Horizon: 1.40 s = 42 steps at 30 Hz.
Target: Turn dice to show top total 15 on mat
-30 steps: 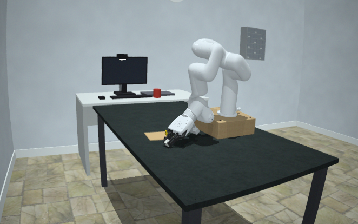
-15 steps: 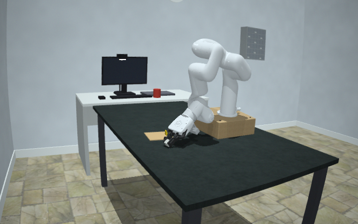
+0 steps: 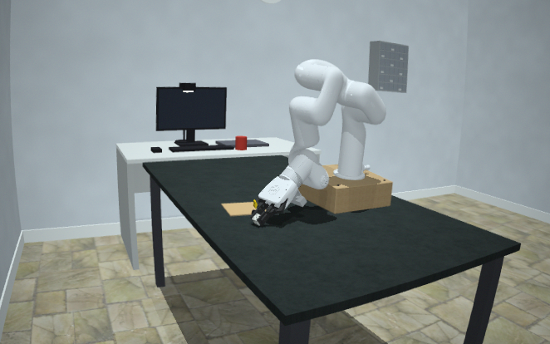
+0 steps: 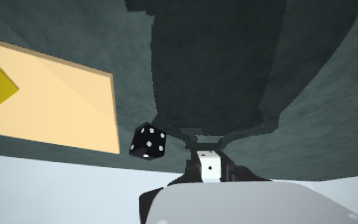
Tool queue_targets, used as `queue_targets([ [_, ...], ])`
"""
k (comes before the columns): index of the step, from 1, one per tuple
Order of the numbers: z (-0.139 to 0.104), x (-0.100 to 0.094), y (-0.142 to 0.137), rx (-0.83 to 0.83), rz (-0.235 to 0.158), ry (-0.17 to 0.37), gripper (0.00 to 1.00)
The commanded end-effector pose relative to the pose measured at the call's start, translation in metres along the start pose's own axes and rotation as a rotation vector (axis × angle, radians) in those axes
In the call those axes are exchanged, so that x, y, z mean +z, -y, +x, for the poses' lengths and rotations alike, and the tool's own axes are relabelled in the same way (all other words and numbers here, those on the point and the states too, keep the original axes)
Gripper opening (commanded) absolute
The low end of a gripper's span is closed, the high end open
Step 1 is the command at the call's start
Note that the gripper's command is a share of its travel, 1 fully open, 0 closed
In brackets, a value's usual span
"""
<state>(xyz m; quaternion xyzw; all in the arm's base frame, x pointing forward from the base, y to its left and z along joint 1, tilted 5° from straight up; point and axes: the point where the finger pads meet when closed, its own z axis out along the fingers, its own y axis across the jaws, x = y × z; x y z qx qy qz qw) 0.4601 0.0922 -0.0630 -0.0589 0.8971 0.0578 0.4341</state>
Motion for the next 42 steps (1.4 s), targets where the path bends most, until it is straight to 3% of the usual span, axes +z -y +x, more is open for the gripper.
queue_targets([
  [1,-0.001,-0.0001,0.0,0.0,0.0,0.002,0.29],
  [8,-0.001,-0.0001,0.0,0.0,0.0,0.002,0.33],
  [12,-0.001,-0.0001,0.0,0.0,0.0,0.002,0.42],
  [42,-0.001,-0.0001,0.0,0.0,0.0,0.002,0.42],
])
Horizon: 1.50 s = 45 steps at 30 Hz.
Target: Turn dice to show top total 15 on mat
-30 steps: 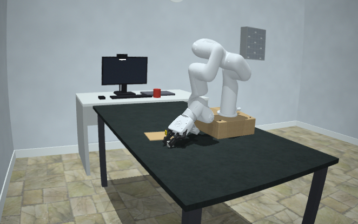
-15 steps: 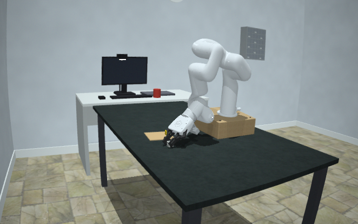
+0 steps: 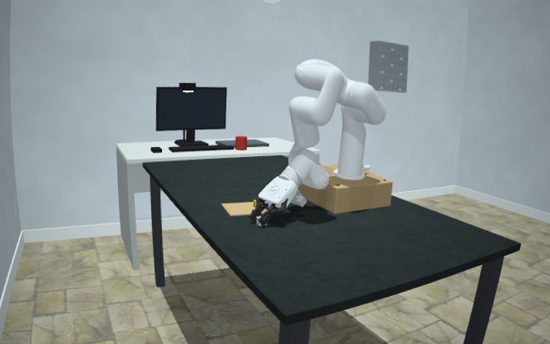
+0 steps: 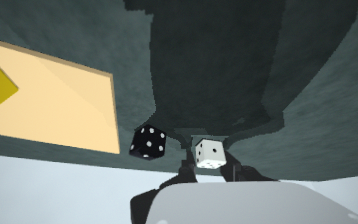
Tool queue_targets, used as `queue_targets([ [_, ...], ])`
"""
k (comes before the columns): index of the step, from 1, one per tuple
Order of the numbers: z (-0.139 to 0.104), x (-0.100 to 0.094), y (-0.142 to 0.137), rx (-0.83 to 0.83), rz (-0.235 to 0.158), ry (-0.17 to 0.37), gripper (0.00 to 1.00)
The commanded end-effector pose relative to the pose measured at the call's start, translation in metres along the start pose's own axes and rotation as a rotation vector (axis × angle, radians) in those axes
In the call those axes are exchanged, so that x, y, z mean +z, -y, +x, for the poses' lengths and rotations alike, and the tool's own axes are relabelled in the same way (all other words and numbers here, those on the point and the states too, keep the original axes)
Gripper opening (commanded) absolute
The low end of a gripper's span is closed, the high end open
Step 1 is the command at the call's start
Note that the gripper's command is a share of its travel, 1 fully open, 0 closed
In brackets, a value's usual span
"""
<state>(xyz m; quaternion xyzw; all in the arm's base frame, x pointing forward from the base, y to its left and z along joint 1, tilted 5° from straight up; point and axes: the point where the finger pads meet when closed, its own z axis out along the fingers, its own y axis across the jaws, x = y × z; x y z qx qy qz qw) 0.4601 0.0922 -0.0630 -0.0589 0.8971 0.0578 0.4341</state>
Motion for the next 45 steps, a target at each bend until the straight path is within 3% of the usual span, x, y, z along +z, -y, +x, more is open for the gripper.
queue_targets([
  [1,-0.001,0.0,0.0,0.0,0.0,0.002,0.42],
  [18,-0.001,-0.002,0.0,0.0,0.0,0.002,0.42],
  [32,-0.001,-0.045,0.002,0.0,0.003,0.002,0.42],
  [45,-0.004,-0.053,0.002,0.0,0.004,0.002,0.42],
])
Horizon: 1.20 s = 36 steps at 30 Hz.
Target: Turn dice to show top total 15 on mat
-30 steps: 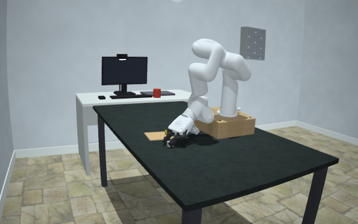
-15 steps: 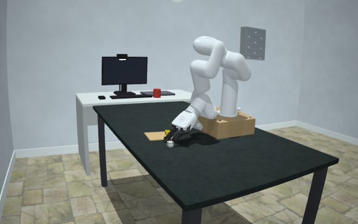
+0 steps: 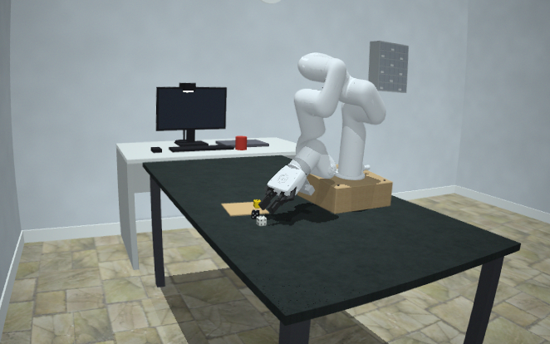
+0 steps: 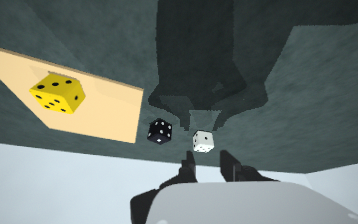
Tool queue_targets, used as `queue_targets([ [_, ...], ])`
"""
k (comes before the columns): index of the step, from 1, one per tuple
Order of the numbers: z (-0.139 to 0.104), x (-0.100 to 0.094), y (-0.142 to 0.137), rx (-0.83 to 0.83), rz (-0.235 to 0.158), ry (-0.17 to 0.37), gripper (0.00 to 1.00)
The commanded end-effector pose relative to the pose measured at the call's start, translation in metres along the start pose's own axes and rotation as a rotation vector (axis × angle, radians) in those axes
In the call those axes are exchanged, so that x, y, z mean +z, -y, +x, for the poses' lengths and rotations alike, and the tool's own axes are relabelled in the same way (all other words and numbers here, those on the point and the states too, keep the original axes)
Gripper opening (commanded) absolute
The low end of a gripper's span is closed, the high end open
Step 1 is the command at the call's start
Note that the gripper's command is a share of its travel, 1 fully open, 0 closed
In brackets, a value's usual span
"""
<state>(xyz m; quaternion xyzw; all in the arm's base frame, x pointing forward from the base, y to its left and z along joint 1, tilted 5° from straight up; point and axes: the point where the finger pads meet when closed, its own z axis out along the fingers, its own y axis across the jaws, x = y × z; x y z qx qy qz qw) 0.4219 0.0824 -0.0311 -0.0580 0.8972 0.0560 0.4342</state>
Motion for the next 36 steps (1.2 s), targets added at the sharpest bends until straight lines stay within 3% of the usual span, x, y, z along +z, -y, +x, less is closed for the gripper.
queue_targets([
  [1,-0.005,-0.004,0.0,0.0,0.001,0.002,0.42],
  [16,-0.043,-0.036,0.002,0.0,0.008,0.003,0.42],
  [27,-0.046,-0.037,0.002,0.0,0.009,-0.004,0.42],
  [31,-0.048,-0.035,0.002,-0.001,0.011,-0.043,0.42],
  [36,-0.052,-0.034,0.002,-0.005,0.017,-0.152,0.42],
])
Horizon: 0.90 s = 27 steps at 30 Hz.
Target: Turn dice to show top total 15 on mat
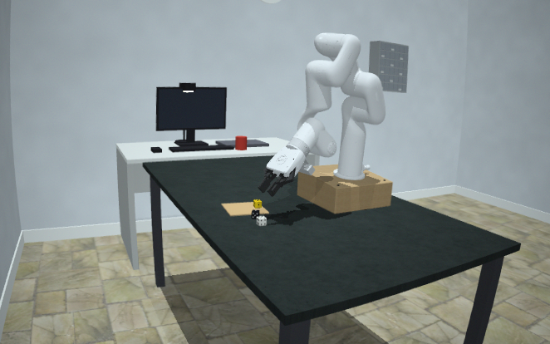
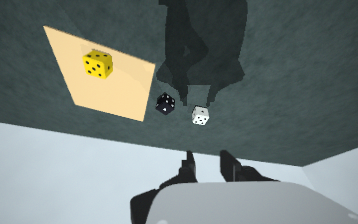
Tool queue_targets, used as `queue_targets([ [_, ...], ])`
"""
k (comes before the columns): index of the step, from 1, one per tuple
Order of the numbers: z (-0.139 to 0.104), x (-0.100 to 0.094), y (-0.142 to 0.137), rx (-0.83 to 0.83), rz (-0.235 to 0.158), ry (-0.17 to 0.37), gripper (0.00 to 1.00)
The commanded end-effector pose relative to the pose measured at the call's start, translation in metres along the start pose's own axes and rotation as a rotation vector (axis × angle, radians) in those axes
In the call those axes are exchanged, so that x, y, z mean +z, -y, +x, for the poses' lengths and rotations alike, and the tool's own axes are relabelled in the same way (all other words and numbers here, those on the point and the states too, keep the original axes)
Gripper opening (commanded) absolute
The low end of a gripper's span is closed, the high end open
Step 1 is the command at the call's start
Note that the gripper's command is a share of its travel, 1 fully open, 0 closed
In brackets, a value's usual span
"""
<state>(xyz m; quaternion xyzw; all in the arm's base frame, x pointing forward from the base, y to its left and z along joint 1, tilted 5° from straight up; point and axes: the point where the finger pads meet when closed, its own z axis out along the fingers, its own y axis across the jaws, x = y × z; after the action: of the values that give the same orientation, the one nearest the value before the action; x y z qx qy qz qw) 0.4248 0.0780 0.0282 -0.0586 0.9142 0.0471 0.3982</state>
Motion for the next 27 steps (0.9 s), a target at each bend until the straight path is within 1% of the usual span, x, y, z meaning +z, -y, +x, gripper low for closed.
queue_targets([
  [1,-0.006,0.002,0.0,-0.004,0.005,-0.101,0.42],
  [2,-0.008,0.003,0.0,-0.006,0.007,-0.131,0.42],
  [4,-0.008,0.003,0.0,-0.006,0.007,-0.131,0.42],
  [6,-0.011,0.003,0.0,-0.009,0.01,-0.198,0.42],
  [9,-0.018,0.007,0.0,-0.016,0.015,-0.311,0.42],
  [10,-0.02,0.007,-0.001,-0.018,0.016,-0.341,0.42],
  [11,-0.02,0.006,-0.001,-0.019,0.016,-0.35,0.42],
  [12,-0.022,0.008,-0.001,-0.022,0.017,-0.391,0.42],
  [13,-0.024,0.009,-0.001,-0.024,0.018,-0.418,0.42],
  [14,-0.025,0.01,-0.001,-0.025,0.018,-0.433,0.42],
  [16,-0.029,0.01,-0.001,-0.031,0.02,-0.502,0.42],
  [17,-0.029,0.01,-0.001,-0.032,0.02,-0.512,0.42],
  [19,-0.033,0.013,-0.001,-0.038,0.021,-0.588,0.42],
  [21,-0.033,0.013,-0.001,-0.038,0.021,-0.588,0.42],
  [24,-0.038,0.015,-0.001,-0.046,0.021,-0.683,0.42],
  [27,-0.042,0.016,-0.001,-0.052,0.02,-0.749,0.42],
])
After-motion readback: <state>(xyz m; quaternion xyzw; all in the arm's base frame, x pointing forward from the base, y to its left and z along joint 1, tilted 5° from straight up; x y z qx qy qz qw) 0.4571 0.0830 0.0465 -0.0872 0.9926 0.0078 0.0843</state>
